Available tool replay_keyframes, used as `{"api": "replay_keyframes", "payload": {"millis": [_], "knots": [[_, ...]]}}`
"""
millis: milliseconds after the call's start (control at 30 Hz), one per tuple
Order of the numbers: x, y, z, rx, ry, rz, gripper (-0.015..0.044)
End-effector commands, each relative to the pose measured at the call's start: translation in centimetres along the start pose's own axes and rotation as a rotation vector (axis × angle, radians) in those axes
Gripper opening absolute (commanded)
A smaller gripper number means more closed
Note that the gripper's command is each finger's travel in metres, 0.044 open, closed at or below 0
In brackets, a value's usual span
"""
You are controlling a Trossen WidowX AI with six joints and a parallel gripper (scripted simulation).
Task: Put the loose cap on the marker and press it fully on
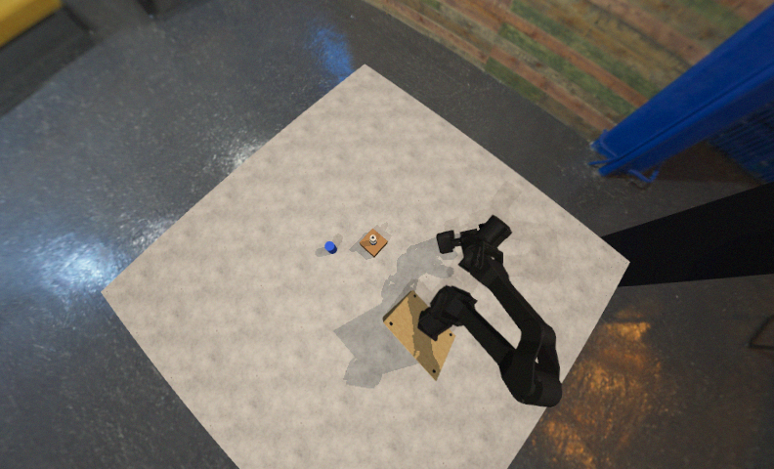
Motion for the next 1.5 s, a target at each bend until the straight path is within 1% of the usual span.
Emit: {"api": "replay_keyframes", "payload": {"millis": [0,67,133,167,300,467,633,767,933,1067,1200,1333,1400,1467], "knots": [[0.0,0.1,0.0,0.001,0.008,0.014,0.0374],[-0.1,1.1,-0.4,0.011,0.072,0.124,0.0321],[-0.3,2.7,-0.9,0.036,0.163,0.297,0.0269],[-0.5,3.5,-1.1,0.052,0.207,0.385,0.0253],[-1.7,6.9,-1.9,0.145,0.365,0.752,0.0253],[-4.2,11.5,-2.1,0.319,0.522,1.235,0.0253],[-7.8,16.1,-1.1,0.542,0.62,1.738,0.0253],[-11.5,19.4,0.8,0.749,0.656,2.125,0.0253],[-16.7,22.5,4.5,1.032,0.637,2.616,0.0253],[-20.4,24.3,7.4,1.236,0.565,3.01,0.0253],[-24.2,25.6,10.7,1.445,0.437,3.42,0.0253],[-28.2,25.9,14.6,1.658,0.249,3.823,0.0253],[-29.6,25.8,15.9,1.726,0.174,3.951,0.0253],[-29.7,25.7,16.1,1.735,0.164,3.966,0.0253]]}}
Point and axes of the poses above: the point midway between the two fingers, 35 mm back from their tips, its own z axis back along the fingers, its own x axis across the jaws, y = z × x, the point moved 8 cm from there along z, back along the fingers, and after that the axes turned 13 degrees about z, right-handed, at the moved point
